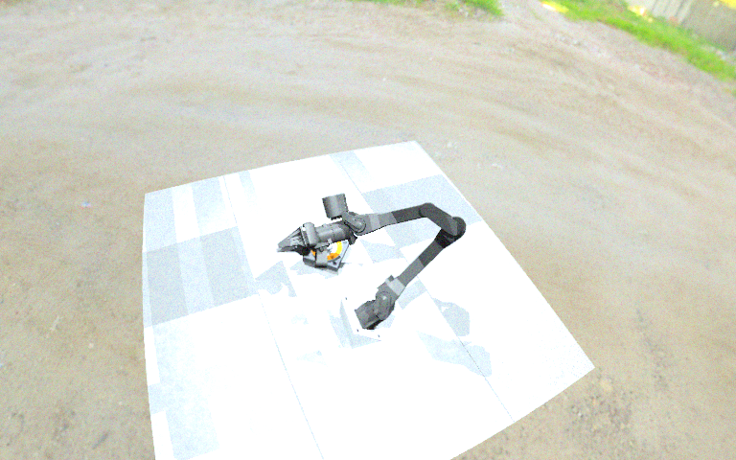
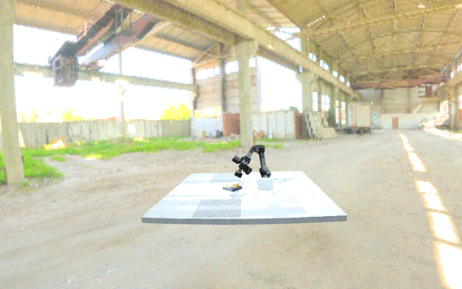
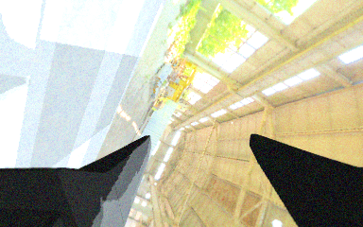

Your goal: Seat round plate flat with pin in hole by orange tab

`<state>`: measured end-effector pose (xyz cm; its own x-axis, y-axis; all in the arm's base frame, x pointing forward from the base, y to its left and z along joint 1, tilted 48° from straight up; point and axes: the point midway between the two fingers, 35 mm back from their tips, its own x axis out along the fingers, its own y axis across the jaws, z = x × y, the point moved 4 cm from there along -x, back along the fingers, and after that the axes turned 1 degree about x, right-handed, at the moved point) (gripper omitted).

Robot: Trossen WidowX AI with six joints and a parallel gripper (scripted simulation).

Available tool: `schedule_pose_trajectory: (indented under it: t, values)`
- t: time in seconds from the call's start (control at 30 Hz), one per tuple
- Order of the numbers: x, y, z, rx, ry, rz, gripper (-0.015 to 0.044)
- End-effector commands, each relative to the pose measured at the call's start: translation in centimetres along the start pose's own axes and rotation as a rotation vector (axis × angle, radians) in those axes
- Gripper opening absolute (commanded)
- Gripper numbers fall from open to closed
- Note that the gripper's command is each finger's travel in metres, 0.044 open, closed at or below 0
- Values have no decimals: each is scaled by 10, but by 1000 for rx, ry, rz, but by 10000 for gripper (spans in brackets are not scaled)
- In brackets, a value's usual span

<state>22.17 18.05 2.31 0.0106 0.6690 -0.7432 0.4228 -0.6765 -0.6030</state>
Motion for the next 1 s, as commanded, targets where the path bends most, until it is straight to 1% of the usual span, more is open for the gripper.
schedule_pose_trajectory:
  t: [0.0,0.07,0.23,0.3,0.47,0.5,0.53,0.6,0.77,0.83,0.97]
  values:
    - [0,1,0,19,-3,6,374]
    - [1,6,0,167,-20,55,321]
    - [1,23,0,714,-31,262,190]
    - [0,26,0,783,-26,290,138]
    - [-6,41,2,1267,65,509,6]
    - [-7,43,2,1362,96,554,0]
    - [-8,44,2,1378,102,562,0]
    - [-10,47,3,1503,153,624,0]
    - [-23,59,4,1932,425,840,0]
    - [-25,60,4,1981,470,864,0]
    - [-37,66,4,2226,770,982,0]
